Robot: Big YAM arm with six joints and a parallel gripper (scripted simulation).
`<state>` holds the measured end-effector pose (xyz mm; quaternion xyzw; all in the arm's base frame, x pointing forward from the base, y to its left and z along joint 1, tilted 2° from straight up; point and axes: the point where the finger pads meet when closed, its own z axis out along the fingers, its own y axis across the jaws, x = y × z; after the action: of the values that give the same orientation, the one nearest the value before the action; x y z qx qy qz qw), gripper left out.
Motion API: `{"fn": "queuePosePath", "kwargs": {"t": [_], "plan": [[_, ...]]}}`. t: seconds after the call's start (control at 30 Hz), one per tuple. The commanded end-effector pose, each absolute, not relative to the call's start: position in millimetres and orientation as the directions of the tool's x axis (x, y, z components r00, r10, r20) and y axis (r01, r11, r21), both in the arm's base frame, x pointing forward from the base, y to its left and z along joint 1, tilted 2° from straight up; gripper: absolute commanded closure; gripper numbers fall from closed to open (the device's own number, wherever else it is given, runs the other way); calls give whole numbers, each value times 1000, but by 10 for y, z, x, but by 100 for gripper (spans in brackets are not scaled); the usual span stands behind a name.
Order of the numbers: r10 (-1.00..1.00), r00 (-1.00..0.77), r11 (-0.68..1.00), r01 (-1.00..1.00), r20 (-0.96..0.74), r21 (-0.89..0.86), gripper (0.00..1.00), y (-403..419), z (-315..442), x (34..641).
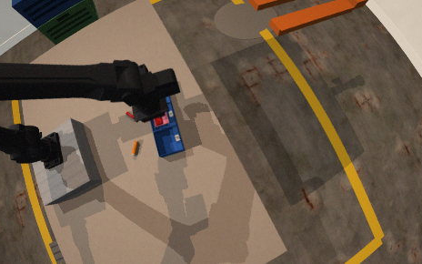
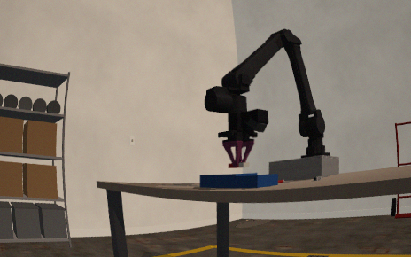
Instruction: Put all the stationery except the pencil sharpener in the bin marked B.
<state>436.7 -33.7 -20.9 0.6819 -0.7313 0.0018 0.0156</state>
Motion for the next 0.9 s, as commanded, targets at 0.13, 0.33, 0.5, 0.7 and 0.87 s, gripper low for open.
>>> {"fn": "queuePosePath", "kwargs": {"t": [0.13, 0.33, 0.5, 0.7, 0.87], "plan": [[-998, -67, 67, -998, 20, 3, 82, -389, -332, 4435], [-998, -66, 66, -998, 20, 5, 82, -389, -459, 4422], [-998, -67, 66, -998, 20, -21, 82, -397, -425, 4508], [-997, -68, 67, -998, 21, -17, 82, -358, -424, 4503], [-997, -68, 67, -998, 21, -17, 72, -359, -425, 4499]]}}
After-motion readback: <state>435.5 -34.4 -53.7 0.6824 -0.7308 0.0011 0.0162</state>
